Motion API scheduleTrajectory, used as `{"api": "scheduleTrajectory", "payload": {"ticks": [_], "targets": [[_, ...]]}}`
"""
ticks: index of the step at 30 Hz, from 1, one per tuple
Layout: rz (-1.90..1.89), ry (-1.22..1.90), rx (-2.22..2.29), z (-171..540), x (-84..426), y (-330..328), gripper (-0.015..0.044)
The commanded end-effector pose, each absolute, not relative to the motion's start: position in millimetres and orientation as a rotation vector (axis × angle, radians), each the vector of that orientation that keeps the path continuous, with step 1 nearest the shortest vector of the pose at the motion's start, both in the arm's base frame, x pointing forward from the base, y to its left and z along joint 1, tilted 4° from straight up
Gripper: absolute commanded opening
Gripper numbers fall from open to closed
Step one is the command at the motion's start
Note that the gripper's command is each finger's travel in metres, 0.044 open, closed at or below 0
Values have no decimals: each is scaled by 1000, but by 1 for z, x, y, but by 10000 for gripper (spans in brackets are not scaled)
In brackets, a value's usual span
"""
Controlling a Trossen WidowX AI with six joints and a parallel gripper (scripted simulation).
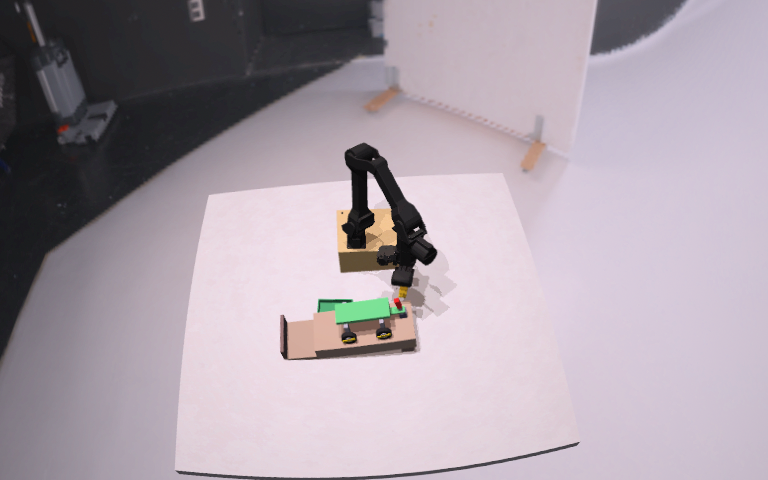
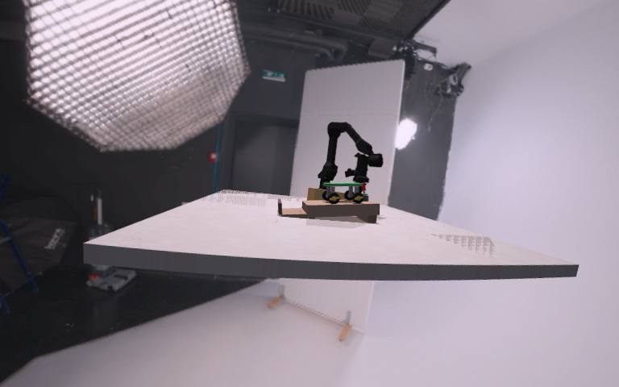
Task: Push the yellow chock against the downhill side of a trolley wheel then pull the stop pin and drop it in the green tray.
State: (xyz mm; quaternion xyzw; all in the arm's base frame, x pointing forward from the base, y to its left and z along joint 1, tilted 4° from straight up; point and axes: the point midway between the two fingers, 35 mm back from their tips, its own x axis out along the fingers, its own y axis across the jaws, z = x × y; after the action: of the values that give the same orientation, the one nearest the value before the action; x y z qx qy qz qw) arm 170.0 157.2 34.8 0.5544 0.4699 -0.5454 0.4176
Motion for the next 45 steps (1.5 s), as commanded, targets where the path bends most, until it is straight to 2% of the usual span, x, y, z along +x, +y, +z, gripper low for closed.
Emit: {"api": "scheduleTrajectory", "payload": {"ticks": [1, 18, 25, 45], "targets": [[-1367, 1181, 1390, 48, 170, 156, 0], [-1366, 1181, 1390, 109, 172, 152, 0], [-1362, 1184, 1386, 111, 172, 151, 0], [-856, 1455, 918, 111, 172, 151, 0]]}}
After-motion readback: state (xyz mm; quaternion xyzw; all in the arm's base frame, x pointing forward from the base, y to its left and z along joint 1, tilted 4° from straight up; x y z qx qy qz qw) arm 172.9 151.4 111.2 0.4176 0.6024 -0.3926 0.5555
